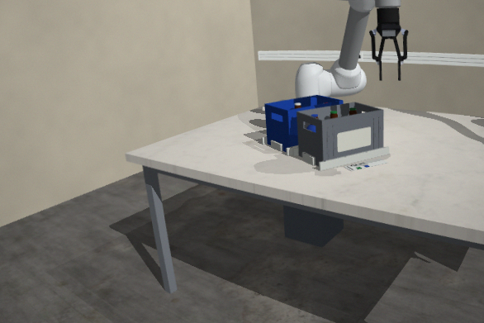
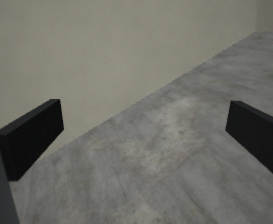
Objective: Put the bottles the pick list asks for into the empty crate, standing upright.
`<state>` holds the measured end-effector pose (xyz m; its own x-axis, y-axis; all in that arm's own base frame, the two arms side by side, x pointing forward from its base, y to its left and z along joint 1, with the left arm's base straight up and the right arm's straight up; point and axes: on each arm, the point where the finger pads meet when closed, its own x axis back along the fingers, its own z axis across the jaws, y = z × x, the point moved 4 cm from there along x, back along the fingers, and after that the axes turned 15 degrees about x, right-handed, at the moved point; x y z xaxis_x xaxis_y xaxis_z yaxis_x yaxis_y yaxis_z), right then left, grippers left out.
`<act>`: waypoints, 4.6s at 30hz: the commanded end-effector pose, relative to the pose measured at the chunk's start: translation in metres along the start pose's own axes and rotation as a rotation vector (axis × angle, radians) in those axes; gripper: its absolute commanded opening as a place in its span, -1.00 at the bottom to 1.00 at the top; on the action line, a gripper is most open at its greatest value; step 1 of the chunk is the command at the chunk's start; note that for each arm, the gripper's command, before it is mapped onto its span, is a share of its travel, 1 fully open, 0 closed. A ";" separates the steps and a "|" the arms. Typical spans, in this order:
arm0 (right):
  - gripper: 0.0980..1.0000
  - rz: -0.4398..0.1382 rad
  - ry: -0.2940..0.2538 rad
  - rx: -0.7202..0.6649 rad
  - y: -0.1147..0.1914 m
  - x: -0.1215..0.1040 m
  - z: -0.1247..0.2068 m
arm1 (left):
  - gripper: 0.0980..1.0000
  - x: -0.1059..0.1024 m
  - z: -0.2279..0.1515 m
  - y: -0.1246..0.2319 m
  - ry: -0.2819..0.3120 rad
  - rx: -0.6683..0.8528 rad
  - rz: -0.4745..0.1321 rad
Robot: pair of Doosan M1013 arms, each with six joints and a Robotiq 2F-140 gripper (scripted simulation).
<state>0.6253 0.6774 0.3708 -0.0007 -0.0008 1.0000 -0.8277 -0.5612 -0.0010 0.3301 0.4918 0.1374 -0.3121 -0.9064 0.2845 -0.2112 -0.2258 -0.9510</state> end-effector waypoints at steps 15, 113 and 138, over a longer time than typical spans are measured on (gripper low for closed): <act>-0.24 0.000 0.000 0.000 -0.033 0.021 -0.065 | 1.00 0.000 0.000 -0.001 0.000 0.000 0.001; -0.24 0.000 -0.001 0.000 -0.083 0.050 -0.167 | 1.00 0.000 0.000 -0.001 0.000 0.000 0.001; -0.24 0.000 -0.001 0.000 -0.083 0.050 -0.167 | 1.00 0.000 0.000 -0.001 0.000 0.000 0.001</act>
<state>0.5995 0.8601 0.4189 -0.0193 -0.0274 0.9994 -0.8274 -0.5607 -0.0314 0.3301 0.4918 0.1374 -0.3121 -0.9064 0.2845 -0.2112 -0.2258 -0.9510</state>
